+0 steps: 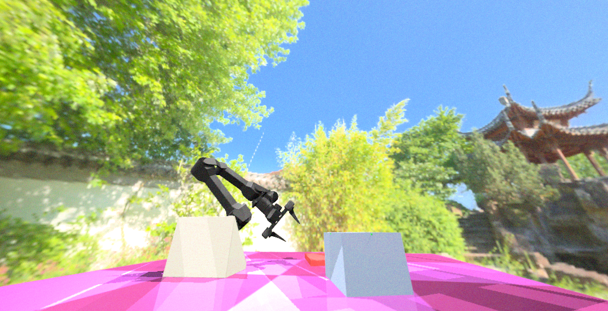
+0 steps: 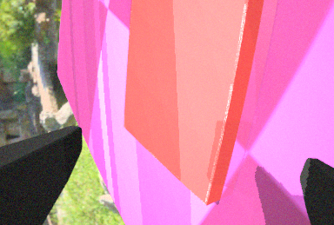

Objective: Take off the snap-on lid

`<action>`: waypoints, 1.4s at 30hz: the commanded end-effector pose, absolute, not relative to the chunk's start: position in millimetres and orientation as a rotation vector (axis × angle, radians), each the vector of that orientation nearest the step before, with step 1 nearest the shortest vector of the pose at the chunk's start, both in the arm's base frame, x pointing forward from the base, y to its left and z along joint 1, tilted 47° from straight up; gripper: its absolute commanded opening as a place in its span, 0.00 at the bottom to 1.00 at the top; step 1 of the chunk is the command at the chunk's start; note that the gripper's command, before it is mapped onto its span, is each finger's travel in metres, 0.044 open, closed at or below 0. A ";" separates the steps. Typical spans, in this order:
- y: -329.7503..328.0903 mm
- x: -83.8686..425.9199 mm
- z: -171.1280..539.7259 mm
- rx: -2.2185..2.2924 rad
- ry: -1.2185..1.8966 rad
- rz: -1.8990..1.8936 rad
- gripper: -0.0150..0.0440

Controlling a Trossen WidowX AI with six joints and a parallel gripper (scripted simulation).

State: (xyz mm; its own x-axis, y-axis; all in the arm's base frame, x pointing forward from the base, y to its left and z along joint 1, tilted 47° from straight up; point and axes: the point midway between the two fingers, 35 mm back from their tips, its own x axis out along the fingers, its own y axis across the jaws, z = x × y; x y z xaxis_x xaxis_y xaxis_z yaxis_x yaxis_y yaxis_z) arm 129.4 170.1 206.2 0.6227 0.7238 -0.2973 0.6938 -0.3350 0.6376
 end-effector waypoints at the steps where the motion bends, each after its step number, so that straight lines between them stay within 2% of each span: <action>1: 163.8 126.7 211.3 2.084 1.113 0.058 1.00; 17: 139.6 120.5 228.4 2.081 1.112 0.057 1.00; 42: 143.2 123.0 225.4 2.081 1.112 0.057 1.00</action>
